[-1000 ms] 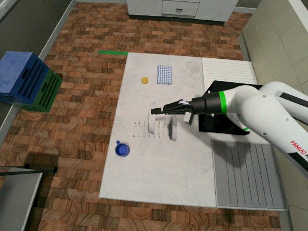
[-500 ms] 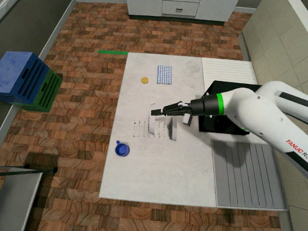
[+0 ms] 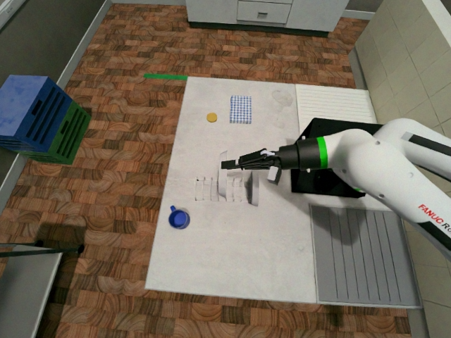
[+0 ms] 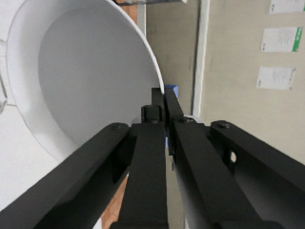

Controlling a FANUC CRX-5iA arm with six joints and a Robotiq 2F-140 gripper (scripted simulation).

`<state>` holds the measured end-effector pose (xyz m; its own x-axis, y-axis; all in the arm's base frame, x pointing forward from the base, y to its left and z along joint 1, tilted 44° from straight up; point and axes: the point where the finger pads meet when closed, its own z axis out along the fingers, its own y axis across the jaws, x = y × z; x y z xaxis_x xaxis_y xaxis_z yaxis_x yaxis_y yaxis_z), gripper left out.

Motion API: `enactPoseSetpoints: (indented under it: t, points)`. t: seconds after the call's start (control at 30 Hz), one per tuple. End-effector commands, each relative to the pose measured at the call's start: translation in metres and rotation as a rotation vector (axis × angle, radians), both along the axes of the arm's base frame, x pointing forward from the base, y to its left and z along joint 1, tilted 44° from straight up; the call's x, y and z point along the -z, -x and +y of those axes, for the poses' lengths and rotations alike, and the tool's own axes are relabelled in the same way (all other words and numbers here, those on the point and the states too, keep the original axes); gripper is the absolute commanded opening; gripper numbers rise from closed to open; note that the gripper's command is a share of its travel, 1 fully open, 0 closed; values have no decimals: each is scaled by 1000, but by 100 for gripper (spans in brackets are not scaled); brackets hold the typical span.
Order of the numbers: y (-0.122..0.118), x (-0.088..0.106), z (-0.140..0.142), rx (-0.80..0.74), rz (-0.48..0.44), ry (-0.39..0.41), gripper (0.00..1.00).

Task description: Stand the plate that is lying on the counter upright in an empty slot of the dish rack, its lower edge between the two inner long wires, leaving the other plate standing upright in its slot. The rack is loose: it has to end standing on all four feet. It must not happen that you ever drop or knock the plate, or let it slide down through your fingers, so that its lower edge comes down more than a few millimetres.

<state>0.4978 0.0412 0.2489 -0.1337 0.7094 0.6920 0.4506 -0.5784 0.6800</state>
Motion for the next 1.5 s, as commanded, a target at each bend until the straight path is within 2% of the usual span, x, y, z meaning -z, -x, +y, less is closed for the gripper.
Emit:
enactPoseSetpoints:
  t: [0.0,0.97,1.47]
  points:
    - [0,0,0,1,-1,1,10]
    - [1,20,19,-1,1,1,10]
    - [2,21,20,-1,1,1,10]
